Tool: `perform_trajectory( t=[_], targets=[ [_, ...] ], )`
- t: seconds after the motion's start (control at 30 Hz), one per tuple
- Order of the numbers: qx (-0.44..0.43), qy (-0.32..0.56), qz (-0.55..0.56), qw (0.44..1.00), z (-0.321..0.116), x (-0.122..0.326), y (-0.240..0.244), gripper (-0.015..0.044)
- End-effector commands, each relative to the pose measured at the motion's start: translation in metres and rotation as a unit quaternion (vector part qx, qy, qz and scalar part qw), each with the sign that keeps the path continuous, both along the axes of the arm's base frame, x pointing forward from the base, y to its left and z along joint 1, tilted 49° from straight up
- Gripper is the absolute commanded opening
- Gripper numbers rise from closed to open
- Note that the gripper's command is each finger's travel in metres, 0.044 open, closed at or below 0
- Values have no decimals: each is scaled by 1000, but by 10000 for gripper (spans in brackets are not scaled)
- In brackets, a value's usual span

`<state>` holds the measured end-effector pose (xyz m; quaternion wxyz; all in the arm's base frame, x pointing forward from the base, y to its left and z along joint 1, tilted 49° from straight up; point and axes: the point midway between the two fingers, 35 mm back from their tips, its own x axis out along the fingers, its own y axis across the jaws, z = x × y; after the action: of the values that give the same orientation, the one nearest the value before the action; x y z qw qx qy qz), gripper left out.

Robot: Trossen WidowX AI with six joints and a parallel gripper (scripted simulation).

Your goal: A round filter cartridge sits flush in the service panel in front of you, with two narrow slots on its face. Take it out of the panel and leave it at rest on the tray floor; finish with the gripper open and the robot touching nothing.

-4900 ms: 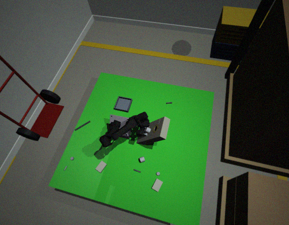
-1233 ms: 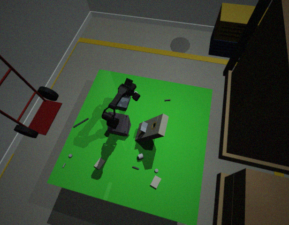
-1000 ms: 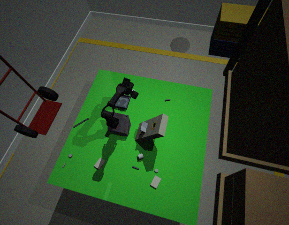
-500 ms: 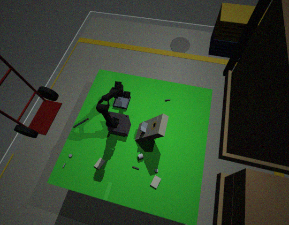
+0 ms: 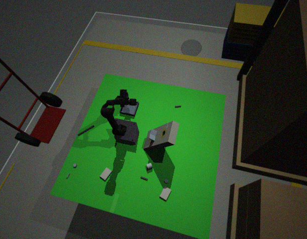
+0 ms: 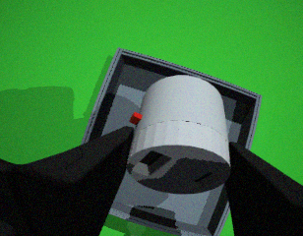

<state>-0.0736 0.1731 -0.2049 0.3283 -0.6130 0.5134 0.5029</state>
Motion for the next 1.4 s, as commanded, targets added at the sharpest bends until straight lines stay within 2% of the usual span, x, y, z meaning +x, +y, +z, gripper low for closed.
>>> perform_trajectory(
  t=[0.0, 0.53, 1.1, 1.23, 1.37],
  targets=[
    [-6, 1, 1, 1000, -12, 2, -16, 0],
    [-7, 1, 1, 1000, -42, 8, -53, 0],
    [-9, -1, 4, 1000, -40, 9, -51, 440],
    [-9, -1, 4, 1000, -39, 8, -49, 440],
    [-9, -1, 4, 1000, -9, 2, -14, 440]
  ],
)
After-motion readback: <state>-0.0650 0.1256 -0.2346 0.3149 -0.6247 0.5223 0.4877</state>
